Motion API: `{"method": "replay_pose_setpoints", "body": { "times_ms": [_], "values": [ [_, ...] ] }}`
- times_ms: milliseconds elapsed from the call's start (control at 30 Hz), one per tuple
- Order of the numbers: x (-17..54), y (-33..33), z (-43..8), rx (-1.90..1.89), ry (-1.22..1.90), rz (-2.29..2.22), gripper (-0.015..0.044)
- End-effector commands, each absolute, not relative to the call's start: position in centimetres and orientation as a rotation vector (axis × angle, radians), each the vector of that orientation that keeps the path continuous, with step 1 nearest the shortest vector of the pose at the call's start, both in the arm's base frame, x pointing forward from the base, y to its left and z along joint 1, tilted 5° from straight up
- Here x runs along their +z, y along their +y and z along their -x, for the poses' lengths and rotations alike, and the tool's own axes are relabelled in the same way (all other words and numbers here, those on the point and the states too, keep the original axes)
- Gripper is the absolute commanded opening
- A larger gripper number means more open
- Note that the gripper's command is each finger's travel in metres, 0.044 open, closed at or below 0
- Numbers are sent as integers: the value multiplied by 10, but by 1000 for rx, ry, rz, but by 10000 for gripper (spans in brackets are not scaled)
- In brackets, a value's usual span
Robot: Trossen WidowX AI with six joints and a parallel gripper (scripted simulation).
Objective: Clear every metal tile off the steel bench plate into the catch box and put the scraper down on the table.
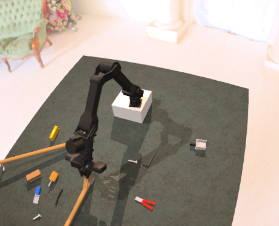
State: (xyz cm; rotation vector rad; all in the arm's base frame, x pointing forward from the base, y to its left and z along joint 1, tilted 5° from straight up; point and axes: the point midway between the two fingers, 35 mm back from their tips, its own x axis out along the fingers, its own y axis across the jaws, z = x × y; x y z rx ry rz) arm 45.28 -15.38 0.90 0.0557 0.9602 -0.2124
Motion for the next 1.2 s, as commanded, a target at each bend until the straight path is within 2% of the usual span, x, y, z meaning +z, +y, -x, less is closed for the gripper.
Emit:
{"method": "replay_pose_setpoints", "body": {
  "times_ms": [0,1167],
  "values": [
    [14,-156,-464,-215,944,-55,0],
    [13,-166,-511,-215,940,-55,0]
  ]
}}
